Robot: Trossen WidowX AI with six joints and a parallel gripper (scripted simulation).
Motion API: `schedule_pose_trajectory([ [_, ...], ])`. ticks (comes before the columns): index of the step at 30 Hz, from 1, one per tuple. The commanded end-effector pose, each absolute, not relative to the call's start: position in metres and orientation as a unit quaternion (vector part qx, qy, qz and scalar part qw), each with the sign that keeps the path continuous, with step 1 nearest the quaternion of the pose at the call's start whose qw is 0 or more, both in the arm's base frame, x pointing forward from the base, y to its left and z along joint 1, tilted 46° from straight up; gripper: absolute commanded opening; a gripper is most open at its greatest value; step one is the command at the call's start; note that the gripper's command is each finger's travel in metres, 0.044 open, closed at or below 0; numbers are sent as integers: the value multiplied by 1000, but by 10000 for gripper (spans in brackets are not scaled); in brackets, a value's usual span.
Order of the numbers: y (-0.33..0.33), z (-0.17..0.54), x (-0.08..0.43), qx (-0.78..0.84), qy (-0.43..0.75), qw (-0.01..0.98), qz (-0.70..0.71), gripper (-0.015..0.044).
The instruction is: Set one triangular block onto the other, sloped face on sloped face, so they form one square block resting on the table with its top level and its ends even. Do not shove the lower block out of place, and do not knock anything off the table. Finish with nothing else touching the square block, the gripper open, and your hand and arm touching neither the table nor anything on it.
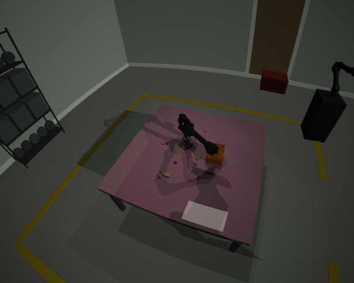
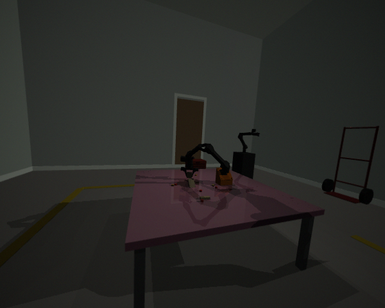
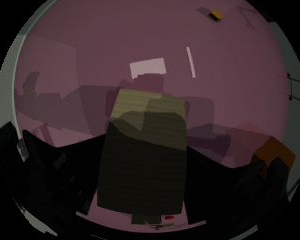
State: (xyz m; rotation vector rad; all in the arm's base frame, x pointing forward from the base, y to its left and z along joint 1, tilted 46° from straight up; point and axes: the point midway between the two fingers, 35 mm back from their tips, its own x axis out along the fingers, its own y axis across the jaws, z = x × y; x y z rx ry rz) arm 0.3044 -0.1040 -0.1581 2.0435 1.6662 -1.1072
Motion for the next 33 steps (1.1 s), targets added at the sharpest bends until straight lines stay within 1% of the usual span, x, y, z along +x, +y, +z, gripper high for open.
schedule_pose_trajectory([
  [1,-105,-158,304,707,576,139,-386,0],
  [29,-85,-177,305,707,578,141,-382,0],
  [33,-86,-176,305,704,580,144,-383,105],
])
